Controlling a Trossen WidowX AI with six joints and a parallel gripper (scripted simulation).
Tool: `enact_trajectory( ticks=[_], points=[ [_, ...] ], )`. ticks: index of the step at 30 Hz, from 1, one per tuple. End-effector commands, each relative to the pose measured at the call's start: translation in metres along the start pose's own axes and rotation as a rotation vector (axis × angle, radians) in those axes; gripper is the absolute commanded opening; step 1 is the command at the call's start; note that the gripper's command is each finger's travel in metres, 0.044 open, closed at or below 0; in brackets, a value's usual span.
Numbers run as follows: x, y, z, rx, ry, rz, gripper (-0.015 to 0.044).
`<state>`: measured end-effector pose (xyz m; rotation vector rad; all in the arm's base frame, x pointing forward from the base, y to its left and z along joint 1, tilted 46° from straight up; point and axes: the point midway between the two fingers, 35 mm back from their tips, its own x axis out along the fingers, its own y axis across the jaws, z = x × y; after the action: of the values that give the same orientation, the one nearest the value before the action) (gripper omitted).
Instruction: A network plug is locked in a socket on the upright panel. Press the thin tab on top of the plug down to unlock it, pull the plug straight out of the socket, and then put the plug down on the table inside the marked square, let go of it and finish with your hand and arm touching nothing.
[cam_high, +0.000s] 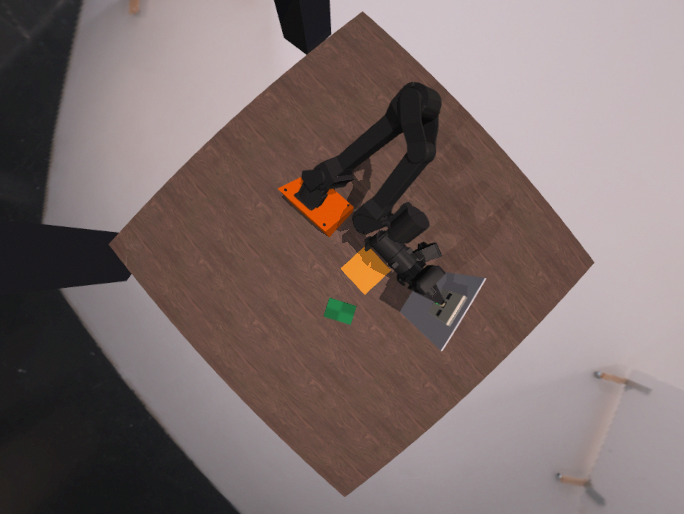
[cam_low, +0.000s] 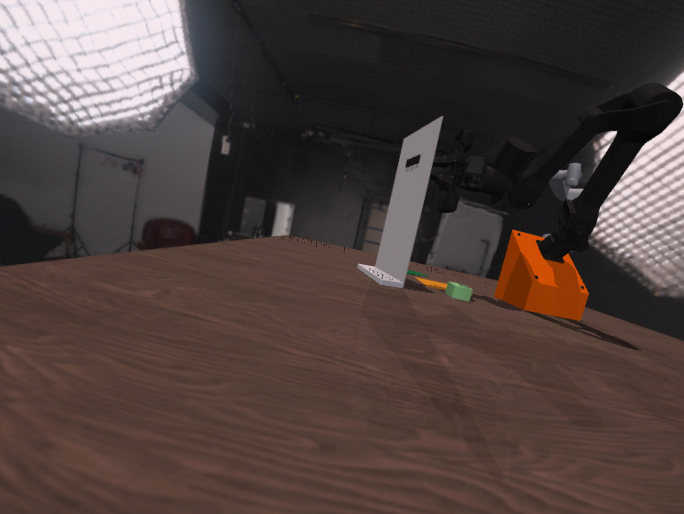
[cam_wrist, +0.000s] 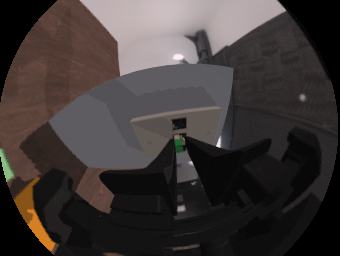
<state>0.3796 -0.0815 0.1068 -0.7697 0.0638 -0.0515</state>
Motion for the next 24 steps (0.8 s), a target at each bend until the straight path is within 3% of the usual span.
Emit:
enact_trajectory(
  ticks=[1,7,24],
  points=[
    [0.0005,0.0007,-0.0004,-0.003,0.002,0.002,0.0037],
    [0.0005,0.0007,-0.0004,-0.003,0.002,0.002,0.0000],
    [-0.0088,0.0008,-0.0020,-0.003,0.002,0.002,0.0000]
  ],
)
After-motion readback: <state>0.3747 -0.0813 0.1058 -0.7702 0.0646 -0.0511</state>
